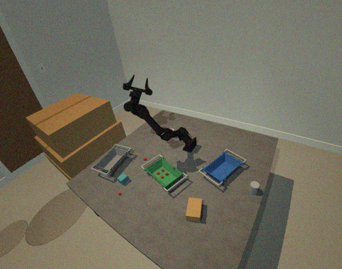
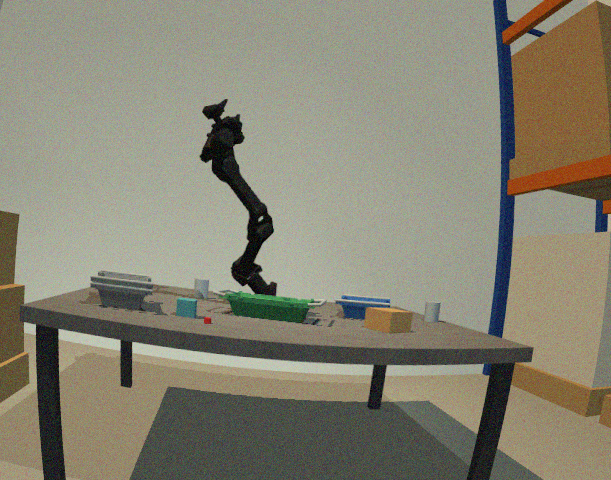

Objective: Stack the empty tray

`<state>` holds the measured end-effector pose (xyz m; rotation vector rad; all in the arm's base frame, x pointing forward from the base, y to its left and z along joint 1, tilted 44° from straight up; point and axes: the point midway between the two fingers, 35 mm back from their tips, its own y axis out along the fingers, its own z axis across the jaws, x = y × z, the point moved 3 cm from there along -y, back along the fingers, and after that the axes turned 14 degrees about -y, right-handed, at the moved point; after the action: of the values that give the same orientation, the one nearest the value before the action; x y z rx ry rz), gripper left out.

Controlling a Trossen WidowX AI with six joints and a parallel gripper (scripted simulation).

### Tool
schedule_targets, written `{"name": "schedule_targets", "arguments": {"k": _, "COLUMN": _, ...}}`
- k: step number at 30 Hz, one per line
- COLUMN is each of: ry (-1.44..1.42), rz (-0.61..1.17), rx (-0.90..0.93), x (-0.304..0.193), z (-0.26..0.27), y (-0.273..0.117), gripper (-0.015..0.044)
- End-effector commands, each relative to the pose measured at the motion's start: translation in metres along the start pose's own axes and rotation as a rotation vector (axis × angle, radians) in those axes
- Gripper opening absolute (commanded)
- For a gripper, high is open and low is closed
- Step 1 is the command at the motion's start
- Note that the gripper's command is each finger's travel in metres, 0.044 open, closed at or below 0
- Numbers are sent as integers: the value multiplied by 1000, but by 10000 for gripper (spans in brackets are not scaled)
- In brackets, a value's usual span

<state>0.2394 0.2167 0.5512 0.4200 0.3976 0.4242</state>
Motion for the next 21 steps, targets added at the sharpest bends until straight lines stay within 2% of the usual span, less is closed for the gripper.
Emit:
{"name": "schedule_targets", "arguments": {"k": 1, "ry": 0, "rz": 0, "rx": 0, "x": 0, "z": 0, "y": 0, "gripper": 374}}
{"name": "schedule_targets", "arguments": {"k": 8, "ry": -1, "rz": 3, "rx": 3, "x": -1, "z": 0, "y": 1, "gripper": 190}}
{"name": "schedule_targets", "arguments": {"k": 12, "ry": -26, "rz": 96, "rx": 42, "x": -25, "z": -5, "y": 22, "gripper": 89}}
{"name": "schedule_targets", "arguments": {"k": 16, "ry": -84, "rz": 269, "rx": 23, "x": -84, "z": -17, "y": 50, "gripper": 89}}
{"name": "schedule_targets", "arguments": {"k": 21, "ry": -150, "rz": 375, "rx": 74, "x": -133, "z": -16, "y": 56, "gripper": 89}}
